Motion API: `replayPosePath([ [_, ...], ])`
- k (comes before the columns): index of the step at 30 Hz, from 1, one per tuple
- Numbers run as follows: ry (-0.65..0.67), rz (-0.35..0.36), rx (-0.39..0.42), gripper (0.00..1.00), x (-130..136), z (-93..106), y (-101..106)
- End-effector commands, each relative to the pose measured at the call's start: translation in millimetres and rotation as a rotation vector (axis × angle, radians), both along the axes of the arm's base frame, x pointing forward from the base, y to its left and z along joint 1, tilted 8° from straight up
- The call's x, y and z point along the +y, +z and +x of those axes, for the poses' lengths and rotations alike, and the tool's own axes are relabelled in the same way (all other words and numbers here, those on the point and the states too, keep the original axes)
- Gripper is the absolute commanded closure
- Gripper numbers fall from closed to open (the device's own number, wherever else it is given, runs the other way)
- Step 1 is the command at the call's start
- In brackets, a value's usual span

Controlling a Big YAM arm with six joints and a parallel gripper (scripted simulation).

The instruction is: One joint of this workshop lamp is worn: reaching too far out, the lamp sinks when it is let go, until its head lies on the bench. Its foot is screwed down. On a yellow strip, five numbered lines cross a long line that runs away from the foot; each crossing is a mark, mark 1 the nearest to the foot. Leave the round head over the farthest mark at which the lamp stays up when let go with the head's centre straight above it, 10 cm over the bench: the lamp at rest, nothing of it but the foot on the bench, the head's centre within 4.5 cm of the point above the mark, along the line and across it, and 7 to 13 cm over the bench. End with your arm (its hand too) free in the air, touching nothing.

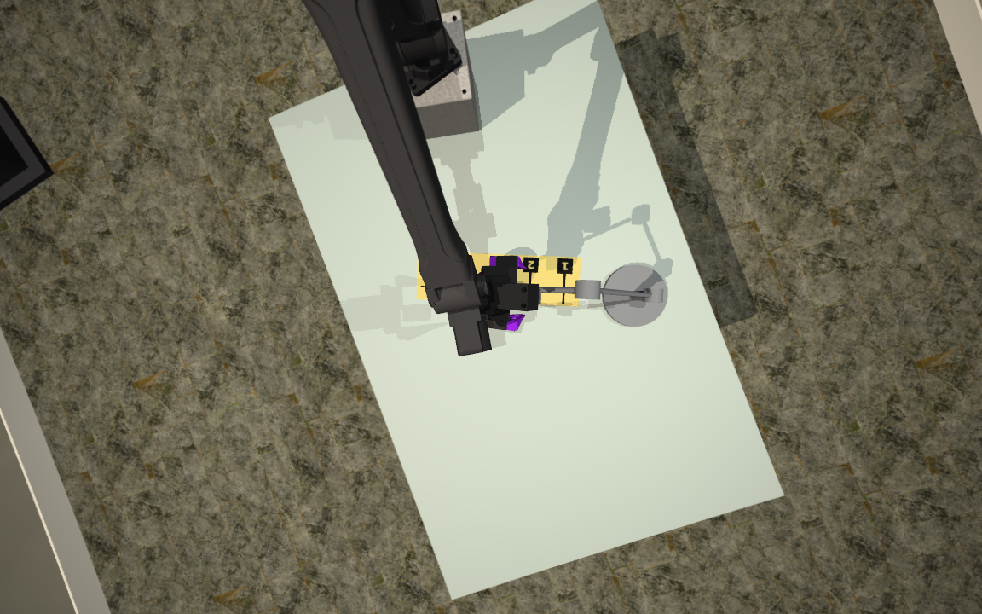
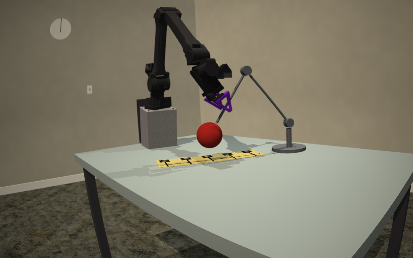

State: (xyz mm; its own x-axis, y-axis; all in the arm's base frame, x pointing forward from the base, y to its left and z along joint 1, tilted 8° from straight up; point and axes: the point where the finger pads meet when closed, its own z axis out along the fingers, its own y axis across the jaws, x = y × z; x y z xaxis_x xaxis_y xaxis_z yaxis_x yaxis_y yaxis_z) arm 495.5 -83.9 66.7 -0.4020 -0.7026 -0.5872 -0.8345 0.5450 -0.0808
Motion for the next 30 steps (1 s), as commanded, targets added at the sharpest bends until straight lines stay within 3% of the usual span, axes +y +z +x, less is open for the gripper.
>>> replayPosePath([
  [1, 0.000, -0.003, -0.010, 0.00, -0.7, 2.2, 4.5],
  [25, 0.000, -0.003, -0.010, 0.00, -0.7, 2.2, 4.5],
  [30, 0.000, -0.003, -0.010, 0.00, -10.7, -7.6, 21.1],
])
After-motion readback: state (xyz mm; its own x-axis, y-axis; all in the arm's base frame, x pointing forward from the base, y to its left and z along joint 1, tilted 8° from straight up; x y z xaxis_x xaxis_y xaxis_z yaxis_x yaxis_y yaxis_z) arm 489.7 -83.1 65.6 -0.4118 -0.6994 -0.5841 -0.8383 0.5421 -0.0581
